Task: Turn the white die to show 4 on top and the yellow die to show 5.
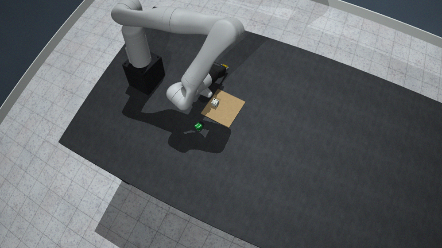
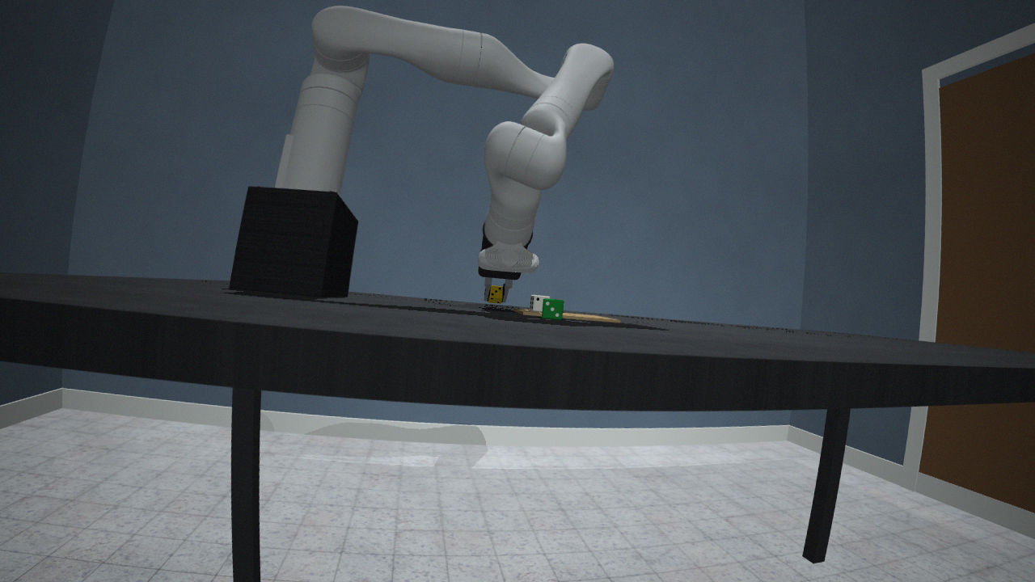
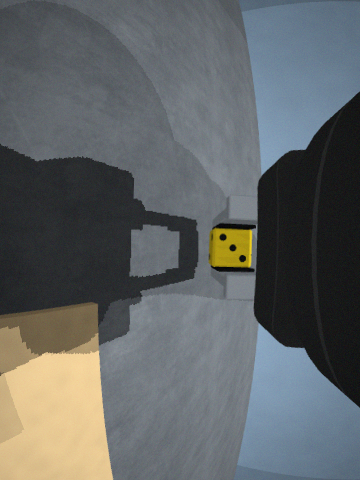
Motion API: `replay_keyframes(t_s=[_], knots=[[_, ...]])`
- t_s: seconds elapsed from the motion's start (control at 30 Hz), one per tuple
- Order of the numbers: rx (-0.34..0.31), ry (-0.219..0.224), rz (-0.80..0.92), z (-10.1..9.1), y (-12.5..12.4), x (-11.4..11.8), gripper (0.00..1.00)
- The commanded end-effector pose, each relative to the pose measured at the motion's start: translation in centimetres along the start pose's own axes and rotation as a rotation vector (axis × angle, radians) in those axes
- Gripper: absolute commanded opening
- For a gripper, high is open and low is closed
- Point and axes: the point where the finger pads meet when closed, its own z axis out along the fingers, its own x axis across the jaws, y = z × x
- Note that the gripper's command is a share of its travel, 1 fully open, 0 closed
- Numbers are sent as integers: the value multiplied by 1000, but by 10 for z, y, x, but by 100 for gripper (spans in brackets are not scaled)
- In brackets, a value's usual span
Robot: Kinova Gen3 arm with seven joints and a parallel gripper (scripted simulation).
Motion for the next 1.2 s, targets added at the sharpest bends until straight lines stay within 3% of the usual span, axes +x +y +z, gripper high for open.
replay_keyframes(t_s=[0.0,1.17], knots=[[-1,1,1,1,-2,0,49],[-1,1,1,3,-6,0,49]])
